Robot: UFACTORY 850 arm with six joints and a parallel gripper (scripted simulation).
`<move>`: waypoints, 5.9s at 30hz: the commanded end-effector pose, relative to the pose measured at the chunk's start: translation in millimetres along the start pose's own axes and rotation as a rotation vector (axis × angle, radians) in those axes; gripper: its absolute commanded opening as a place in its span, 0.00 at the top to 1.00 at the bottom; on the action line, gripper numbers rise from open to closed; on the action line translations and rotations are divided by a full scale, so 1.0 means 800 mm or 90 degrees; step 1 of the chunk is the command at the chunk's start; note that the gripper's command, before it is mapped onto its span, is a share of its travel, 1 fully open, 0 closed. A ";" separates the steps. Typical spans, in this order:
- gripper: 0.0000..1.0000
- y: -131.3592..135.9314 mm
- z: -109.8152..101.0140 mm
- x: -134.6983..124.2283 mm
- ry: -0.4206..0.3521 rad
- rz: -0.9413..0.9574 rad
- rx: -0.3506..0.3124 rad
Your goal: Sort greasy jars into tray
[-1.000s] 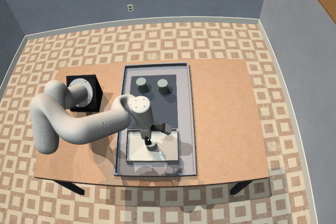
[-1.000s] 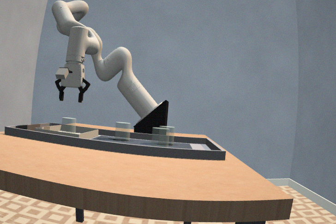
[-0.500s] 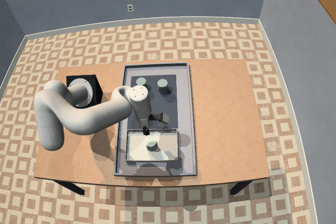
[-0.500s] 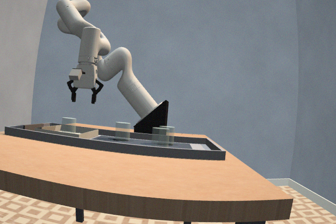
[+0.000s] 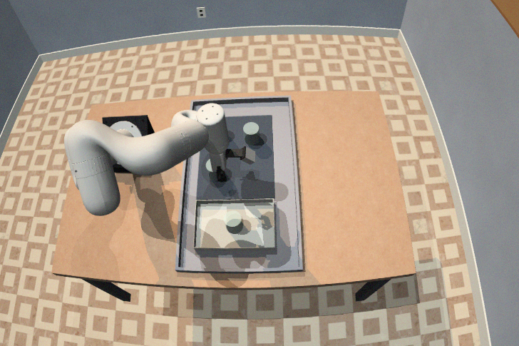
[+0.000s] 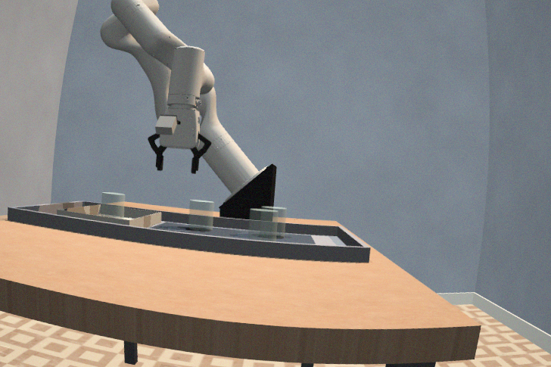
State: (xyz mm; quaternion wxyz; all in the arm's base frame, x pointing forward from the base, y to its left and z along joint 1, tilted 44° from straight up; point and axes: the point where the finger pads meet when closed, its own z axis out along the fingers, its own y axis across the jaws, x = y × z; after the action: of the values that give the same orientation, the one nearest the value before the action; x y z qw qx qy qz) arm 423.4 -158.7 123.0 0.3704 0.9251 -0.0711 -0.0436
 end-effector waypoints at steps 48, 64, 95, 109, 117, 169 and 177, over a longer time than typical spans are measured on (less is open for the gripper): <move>0.00 -0.318 0.068 -0.051 0.002 0.001 0.000; 0.00 -0.318 0.093 -0.051 0.002 0.001 0.000; 0.09 -0.318 0.131 -0.051 0.002 0.001 0.000; 0.12 -0.318 0.131 -0.051 0.002 0.001 0.000; 0.12 -0.318 0.131 -0.051 0.002 0.001 0.000; 0.24 -0.318 0.131 -0.051 0.002 0.001 0.000; 0.24 -0.318 0.131 -0.051 0.002 0.001 0.000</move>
State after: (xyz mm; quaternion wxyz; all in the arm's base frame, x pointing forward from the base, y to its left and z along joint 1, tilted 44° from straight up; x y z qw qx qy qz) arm 393.9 -41.7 -127.5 0.3711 0.9248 -0.0713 -0.0427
